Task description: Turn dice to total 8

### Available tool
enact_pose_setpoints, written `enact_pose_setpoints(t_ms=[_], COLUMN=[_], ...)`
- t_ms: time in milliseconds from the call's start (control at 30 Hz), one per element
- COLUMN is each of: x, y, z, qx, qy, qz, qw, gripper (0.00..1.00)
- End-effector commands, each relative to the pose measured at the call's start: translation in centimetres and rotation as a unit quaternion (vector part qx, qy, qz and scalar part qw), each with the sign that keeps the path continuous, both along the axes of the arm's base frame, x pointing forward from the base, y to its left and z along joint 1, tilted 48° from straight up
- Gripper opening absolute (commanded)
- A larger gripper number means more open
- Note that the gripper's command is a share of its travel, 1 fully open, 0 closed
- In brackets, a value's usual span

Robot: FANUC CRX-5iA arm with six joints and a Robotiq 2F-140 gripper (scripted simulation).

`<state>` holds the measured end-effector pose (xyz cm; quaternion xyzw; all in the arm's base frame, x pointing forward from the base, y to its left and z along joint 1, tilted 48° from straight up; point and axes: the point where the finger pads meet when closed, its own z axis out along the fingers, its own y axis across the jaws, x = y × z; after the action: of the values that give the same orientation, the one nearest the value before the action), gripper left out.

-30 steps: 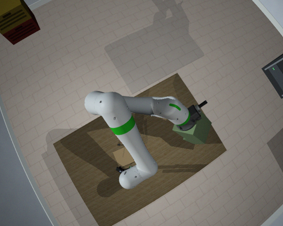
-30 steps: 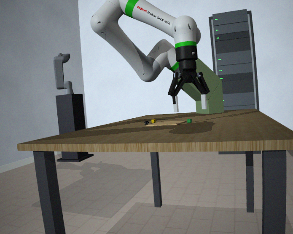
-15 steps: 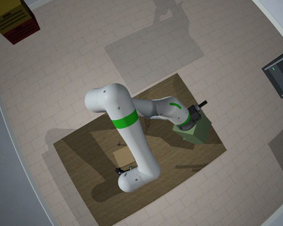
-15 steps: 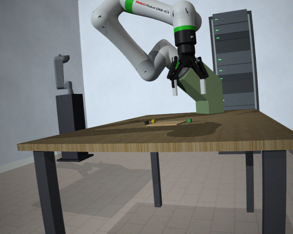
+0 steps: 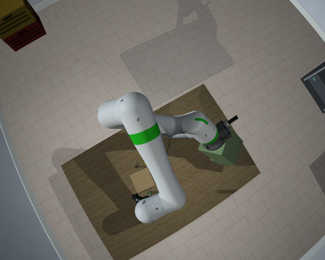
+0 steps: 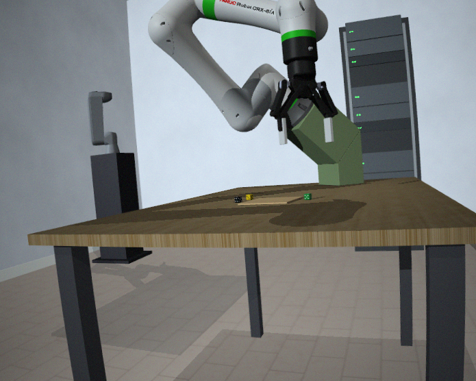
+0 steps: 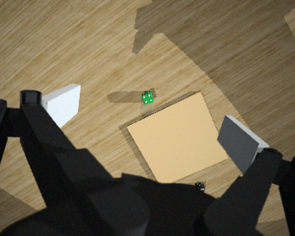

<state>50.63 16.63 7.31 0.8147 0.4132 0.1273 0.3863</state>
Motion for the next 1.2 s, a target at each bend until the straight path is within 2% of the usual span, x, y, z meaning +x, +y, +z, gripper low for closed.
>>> enact_pose_setpoints(t_ms=[0, 67, 333, 433, 600, 1167], x=[0.0, -0.2, -0.3, -0.5, -0.5, -0.5], y=[-0.1, -0.6, -1.2, -1.6, -1.8, -1.9], z=[0.0, -0.2, -0.5, -0.6, -0.7, -0.7], qx=[-0.008, -0.046, -0.1, -0.13, -0.145, -0.145], qy=[0.008, 0.046, 0.099, 0.13, 0.144, 0.144], qz=[0.011, 0.059, 0.127, 0.166, 0.184, 0.184], qw=[1.0, 0.996, 0.982, 0.969, 0.961, 0.961], gripper=[1.0, 1.0, 1.0, 1.0, 1.0, 1.0])
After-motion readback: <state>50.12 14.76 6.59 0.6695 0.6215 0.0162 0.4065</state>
